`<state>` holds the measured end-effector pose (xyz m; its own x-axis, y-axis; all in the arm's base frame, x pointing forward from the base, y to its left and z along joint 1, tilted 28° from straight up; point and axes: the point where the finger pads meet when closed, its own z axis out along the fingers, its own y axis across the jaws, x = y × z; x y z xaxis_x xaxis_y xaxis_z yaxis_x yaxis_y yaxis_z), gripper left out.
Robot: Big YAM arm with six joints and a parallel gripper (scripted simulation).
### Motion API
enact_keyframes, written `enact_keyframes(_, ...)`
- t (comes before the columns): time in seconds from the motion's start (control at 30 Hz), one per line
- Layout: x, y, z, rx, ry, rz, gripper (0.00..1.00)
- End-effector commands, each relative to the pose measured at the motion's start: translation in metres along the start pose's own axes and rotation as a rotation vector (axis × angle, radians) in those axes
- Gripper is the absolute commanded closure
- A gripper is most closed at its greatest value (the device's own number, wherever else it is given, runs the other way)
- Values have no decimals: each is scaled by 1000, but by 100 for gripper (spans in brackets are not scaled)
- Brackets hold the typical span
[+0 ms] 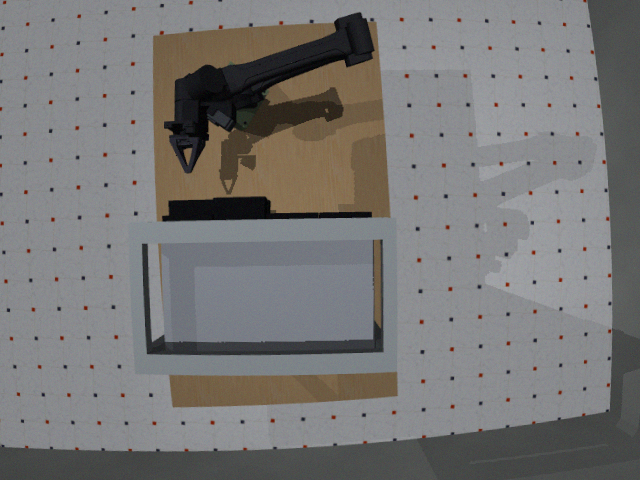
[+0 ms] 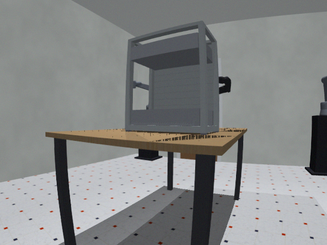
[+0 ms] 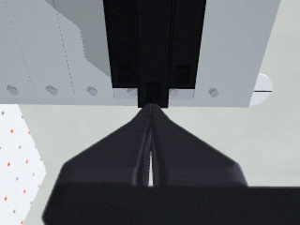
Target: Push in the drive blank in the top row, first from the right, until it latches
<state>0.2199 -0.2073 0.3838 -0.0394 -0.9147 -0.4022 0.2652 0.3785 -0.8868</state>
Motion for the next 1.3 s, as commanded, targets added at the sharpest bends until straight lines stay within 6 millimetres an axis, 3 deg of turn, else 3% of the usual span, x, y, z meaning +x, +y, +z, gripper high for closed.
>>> enact_keyframes(0.0, -7, -13, -14, 25, 4, -11, 100)
enact_keyframes(0.57, -13, -31, -56, 19, 14, 13, 100)
enact_keyframes(0.83, -21, -49, -56, 19, 3, -30, 100)
enact_keyframes(1.27, -22, -50, -56, 19, 2, -33, 100)
